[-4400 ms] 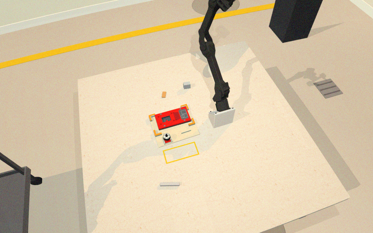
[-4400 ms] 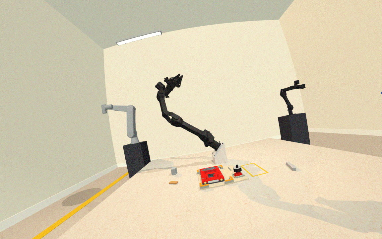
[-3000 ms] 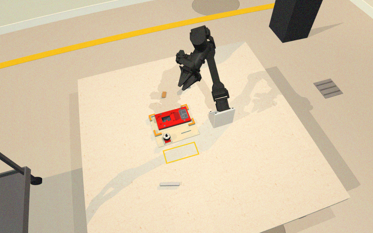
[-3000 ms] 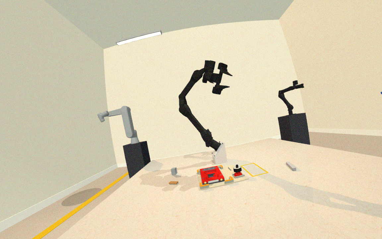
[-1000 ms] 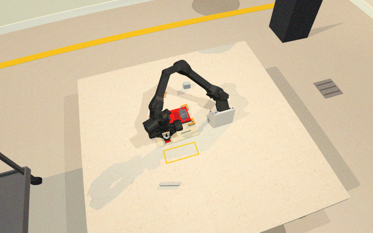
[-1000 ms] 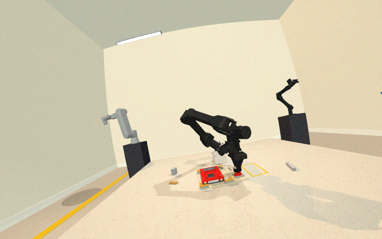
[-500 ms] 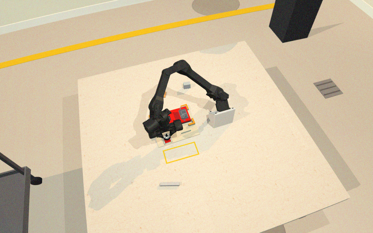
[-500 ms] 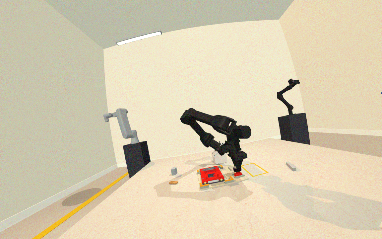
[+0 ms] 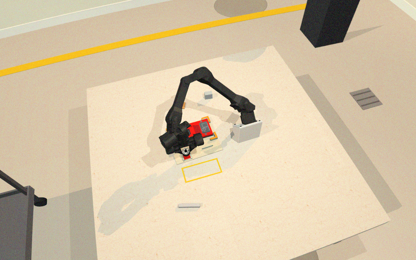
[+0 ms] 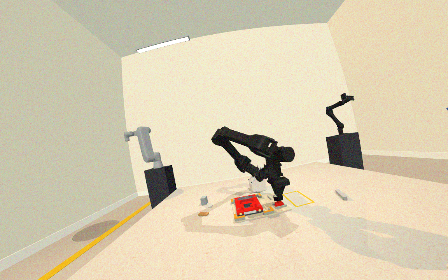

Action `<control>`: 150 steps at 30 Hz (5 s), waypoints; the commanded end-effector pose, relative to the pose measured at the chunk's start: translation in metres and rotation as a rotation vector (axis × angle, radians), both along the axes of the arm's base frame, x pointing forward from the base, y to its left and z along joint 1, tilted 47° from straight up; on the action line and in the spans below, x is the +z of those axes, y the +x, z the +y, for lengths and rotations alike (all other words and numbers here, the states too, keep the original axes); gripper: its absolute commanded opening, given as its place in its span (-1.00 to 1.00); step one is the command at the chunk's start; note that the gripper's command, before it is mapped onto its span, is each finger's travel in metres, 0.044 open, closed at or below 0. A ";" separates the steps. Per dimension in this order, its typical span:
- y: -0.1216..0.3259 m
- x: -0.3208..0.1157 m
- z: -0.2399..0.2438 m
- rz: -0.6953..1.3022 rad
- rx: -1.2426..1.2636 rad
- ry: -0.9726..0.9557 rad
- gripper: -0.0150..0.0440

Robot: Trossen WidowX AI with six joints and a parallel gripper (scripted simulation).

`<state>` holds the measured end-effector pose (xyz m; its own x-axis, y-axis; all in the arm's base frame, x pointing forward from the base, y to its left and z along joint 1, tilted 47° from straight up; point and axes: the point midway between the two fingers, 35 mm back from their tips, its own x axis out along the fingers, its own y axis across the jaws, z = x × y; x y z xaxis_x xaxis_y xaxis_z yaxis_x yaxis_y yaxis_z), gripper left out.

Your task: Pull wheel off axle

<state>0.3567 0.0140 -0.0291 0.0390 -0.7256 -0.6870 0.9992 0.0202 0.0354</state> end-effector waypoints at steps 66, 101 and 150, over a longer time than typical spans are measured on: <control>-0.001 0.017 0.020 -0.004 0.011 0.002 -0.49; -0.012 0.032 0.055 0.010 0.024 0.001 -0.49; -0.050 -0.099 0.045 -0.003 0.001 0.005 -0.14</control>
